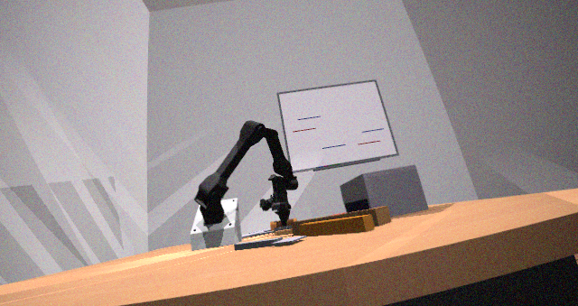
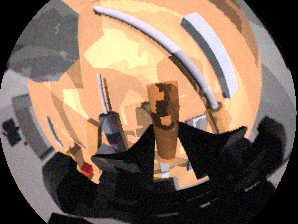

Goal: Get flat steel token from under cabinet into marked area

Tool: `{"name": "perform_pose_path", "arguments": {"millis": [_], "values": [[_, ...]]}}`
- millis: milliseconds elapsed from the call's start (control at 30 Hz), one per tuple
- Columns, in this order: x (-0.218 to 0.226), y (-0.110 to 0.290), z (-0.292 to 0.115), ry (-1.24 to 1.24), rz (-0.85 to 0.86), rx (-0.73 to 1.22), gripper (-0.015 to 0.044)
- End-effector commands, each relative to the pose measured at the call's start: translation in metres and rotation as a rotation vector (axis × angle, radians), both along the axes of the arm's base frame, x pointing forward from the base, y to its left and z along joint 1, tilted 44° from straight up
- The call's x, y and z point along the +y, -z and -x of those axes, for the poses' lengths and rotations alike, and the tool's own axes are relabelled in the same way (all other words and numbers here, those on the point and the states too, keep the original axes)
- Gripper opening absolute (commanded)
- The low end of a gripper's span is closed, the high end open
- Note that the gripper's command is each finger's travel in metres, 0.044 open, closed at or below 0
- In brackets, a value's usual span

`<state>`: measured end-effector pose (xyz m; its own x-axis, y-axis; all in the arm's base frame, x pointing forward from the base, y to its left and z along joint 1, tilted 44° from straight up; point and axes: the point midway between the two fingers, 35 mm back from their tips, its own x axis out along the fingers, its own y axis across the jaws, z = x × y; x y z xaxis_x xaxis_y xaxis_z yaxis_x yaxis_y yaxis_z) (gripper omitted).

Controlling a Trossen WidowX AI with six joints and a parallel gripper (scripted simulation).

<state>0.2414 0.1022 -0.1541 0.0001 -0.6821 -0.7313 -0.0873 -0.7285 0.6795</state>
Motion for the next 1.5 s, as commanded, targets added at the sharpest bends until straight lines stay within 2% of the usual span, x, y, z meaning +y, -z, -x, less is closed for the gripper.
{"name": "perform_pose_path", "arguments": {"millis": [0, 100, 200, 700, 1367, 1467], "values": [[0.000, 0.000, 0.000, 0.000, 0.000, 0.000, 0.0200], [0.001, 0.000, 0.000, -0.002, 0.000, -0.001, 0.0200], [0.001, 0.000, 0.000, -0.014, 0.005, -0.012, 0.0270], [-0.004, 0.007, -0.002, -0.005, 0.006, -0.021, 0.0270], [-0.007, 0.011, 0.027, -0.014, 0.005, -0.010, 0.0270], [-0.005, 0.011, 0.023, -0.019, 0.005, -0.014, 0.0191]]}}
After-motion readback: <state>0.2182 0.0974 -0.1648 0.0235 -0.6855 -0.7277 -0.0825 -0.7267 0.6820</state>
